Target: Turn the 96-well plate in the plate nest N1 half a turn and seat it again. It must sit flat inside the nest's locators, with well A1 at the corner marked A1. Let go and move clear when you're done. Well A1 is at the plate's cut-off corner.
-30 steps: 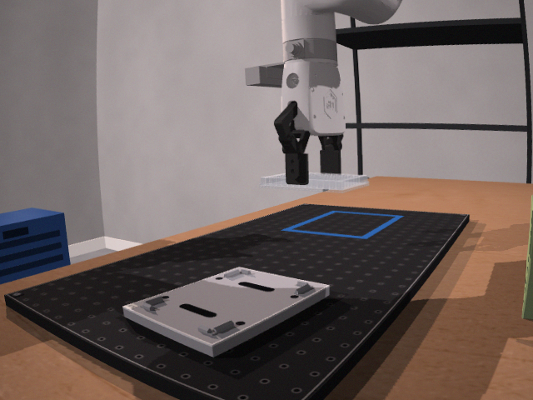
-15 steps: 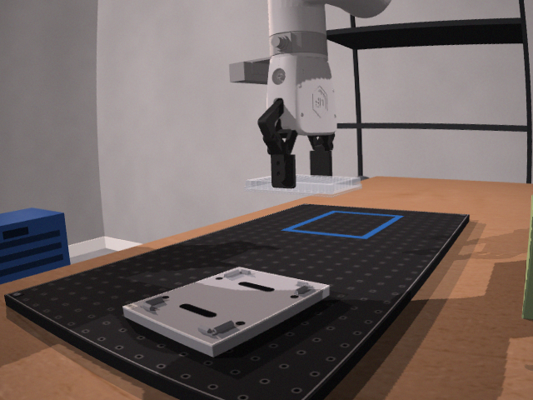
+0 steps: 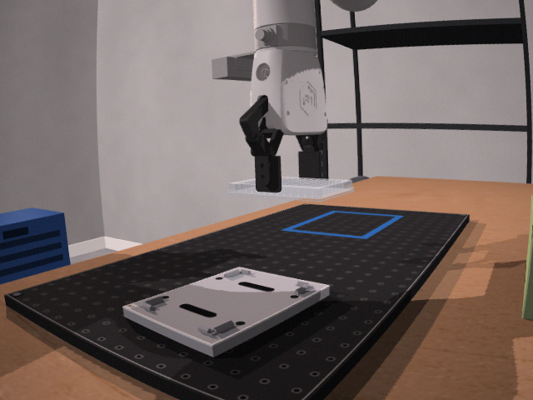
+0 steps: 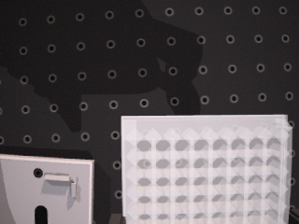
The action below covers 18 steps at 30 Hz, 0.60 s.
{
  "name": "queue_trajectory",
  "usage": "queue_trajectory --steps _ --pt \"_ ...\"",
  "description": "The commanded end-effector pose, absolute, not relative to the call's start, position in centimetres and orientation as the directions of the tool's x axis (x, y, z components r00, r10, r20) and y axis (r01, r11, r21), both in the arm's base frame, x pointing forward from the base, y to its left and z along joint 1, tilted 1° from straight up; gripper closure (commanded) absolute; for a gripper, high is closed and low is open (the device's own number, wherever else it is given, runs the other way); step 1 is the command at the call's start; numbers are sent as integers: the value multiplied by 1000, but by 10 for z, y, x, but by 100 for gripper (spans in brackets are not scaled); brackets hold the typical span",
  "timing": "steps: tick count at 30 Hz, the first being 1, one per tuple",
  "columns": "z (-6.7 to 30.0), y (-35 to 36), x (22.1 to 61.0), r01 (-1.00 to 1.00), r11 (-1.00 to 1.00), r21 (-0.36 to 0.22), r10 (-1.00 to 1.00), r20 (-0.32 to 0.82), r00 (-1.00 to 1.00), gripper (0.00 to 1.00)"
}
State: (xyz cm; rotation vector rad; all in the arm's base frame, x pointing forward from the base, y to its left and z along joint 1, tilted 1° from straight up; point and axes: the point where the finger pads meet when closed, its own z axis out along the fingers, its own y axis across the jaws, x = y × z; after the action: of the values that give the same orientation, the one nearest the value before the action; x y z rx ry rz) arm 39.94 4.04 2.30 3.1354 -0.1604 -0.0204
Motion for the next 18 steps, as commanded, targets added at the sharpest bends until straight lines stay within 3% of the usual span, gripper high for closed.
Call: queue_trajectory --steps 1,18 --pt "24 51 400 -102 -995 2 -102 -9 995 100" --pt "26 101 395 -102 -995 2 -102 -9 995 100"
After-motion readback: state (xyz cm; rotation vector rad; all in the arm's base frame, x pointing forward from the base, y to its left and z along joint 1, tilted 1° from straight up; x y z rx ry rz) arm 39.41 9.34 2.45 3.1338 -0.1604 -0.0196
